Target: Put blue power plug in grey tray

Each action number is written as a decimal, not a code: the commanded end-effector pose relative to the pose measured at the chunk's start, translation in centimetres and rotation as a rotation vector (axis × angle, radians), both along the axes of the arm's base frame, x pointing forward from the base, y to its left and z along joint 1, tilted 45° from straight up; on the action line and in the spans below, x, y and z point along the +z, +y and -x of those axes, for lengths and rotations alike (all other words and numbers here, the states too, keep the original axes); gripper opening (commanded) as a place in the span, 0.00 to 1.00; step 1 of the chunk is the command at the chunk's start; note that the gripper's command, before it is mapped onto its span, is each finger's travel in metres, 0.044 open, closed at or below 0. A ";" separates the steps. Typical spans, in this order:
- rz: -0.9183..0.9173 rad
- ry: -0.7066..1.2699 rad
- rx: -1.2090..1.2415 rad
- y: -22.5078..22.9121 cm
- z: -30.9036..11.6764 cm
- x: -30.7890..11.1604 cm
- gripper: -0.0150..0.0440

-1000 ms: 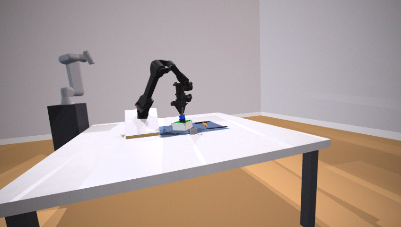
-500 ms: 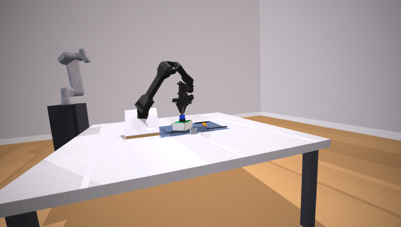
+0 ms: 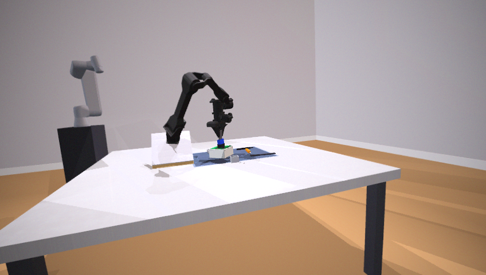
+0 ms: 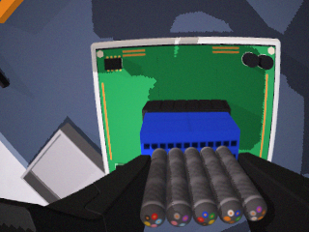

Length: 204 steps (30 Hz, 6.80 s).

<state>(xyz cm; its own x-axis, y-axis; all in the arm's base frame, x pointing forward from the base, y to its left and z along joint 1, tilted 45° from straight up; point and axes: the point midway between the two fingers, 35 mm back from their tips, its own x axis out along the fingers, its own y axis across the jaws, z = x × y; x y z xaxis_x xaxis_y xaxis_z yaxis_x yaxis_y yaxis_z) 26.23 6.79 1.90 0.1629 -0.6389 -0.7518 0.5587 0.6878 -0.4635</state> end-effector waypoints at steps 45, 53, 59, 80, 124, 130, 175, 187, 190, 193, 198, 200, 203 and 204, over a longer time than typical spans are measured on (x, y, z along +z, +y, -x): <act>0.087 0.033 -0.026 2.2 -0.1 1.1 0.25; 0.067 0.026 -0.015 2.7 0.1 1.9 0.25; 0.067 0.025 -0.015 2.0 0.0 1.2 0.25; 0.068 0.025 -0.015 0.6 -0.3 -0.2 0.68; 0.120 0.046 -0.045 1.3 -0.5 -0.1 0.25; 0.106 0.041 -0.037 1.3 -0.4 0.0 0.25; 0.066 0.026 -0.014 4.1 0.3 2.6 0.25; 0.065 0.025 -0.015 4.8 0.3 -1.3 0.25; 0.064 0.025 -0.015 5.2 0.4 -2.0 0.25; 0.064 0.025 -0.015 5.7 0.5 -2.6 0.25; 0.063 0.025 -0.015 6.5 0.7 -3.5 0.25; 0.063 0.025 -0.015 6.9 0.8 -3.9 0.25; 0.062 0.025 -0.014 7.4 0.9 -4.4 0.25; 0.062 0.025 -0.014 7.6 1.0 -4.6 0.25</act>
